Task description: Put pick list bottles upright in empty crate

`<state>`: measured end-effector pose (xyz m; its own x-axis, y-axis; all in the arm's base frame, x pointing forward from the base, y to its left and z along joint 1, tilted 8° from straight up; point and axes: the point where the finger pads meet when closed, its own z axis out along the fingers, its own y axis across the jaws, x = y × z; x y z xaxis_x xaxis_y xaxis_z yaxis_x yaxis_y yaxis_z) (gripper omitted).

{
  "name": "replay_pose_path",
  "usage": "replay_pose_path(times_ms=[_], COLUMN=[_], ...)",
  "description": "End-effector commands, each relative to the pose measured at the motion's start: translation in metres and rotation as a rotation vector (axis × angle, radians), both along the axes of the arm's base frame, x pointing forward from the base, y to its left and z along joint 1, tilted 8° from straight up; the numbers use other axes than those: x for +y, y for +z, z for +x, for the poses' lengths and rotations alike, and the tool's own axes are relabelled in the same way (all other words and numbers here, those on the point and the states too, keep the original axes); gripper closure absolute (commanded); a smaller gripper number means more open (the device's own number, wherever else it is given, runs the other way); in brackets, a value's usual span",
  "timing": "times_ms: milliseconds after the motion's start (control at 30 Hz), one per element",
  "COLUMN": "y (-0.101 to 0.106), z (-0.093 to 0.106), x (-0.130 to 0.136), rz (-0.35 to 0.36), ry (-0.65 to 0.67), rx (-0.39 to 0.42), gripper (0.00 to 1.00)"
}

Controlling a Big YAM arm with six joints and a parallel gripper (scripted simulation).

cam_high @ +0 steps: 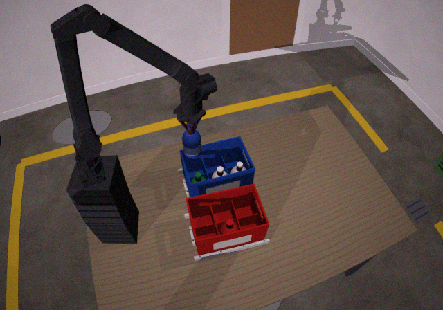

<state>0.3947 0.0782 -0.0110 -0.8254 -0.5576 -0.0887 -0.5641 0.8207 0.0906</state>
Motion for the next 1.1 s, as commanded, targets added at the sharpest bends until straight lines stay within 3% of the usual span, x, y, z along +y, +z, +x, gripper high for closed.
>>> replay_pose_path(times_ms=[0, 1067], y=[0.022, 0.01], z=[0.017, 0.013], x=[0.007, 0.008], rz=[0.011, 0.01], ry=[-0.007, -0.008], rx=[-0.076, -0.075], gripper=[1.0, 1.0])
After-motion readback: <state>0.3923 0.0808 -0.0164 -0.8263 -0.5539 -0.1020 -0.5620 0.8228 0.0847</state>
